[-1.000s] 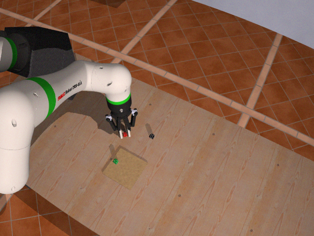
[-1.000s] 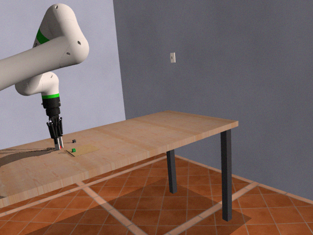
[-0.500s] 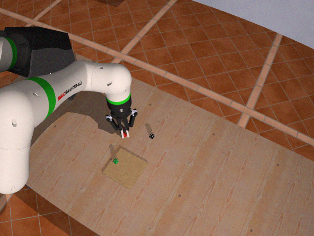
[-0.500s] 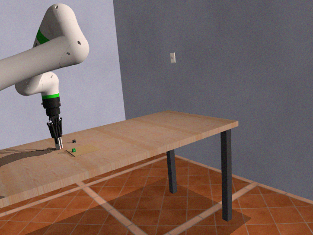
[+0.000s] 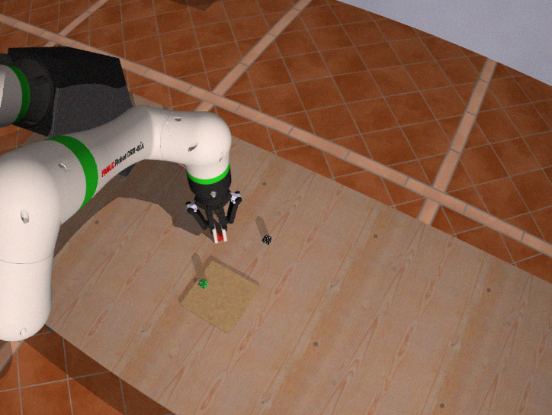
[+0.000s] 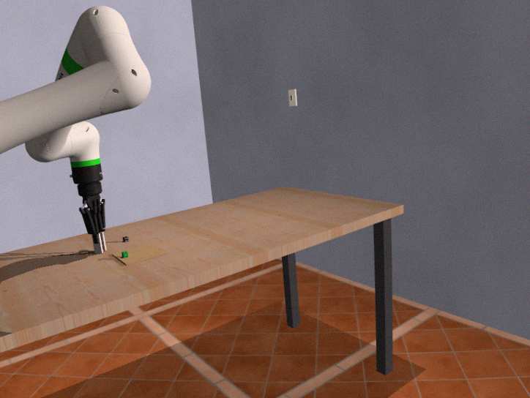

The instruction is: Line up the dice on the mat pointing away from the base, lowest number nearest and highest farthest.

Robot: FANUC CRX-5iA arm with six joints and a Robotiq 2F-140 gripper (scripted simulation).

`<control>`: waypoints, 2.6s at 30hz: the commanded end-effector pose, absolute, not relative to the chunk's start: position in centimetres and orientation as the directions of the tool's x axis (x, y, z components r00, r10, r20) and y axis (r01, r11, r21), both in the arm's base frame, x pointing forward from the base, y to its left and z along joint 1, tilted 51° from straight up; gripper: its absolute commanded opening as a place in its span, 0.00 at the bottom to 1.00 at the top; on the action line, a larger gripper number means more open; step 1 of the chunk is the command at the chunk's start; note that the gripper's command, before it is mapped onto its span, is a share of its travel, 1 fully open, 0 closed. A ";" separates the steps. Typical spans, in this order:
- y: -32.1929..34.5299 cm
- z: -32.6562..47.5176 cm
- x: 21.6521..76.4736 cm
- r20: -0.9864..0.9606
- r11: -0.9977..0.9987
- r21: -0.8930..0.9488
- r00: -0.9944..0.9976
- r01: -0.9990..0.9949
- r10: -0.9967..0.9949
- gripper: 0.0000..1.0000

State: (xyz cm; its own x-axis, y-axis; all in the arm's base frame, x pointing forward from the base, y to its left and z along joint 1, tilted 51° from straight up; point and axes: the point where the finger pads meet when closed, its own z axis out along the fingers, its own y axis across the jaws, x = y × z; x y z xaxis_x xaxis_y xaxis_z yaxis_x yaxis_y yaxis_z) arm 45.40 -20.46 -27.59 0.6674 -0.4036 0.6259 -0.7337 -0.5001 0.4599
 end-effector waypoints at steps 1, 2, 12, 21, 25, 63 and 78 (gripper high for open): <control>-20.4 -27.6 45.4 0.626 -0.500 0.460 0.667 -0.734 -0.404 0.07; -20.4 -27.6 45.4 0.626 -0.500 0.460 0.667 -0.734 -0.404 0.07; -20.2 -27.4 45.4 0.626 -0.500 0.460 0.667 -0.734 -0.404 0.07; -16.5 -24.4 44.8 0.626 -0.500 0.460 0.667 -0.734 -0.404 0.07; -14.8 -23.0 44.5 0.626 -0.500 0.460 0.667 -0.734 -0.404 0.07; -18.9 -11.8 51.1 0.255 -0.644 0.731 0.966 -0.226 -0.049 0.07; -20.5 -9.7 52.1 0.168 -0.642 0.758 0.985 -0.112 0.026 0.07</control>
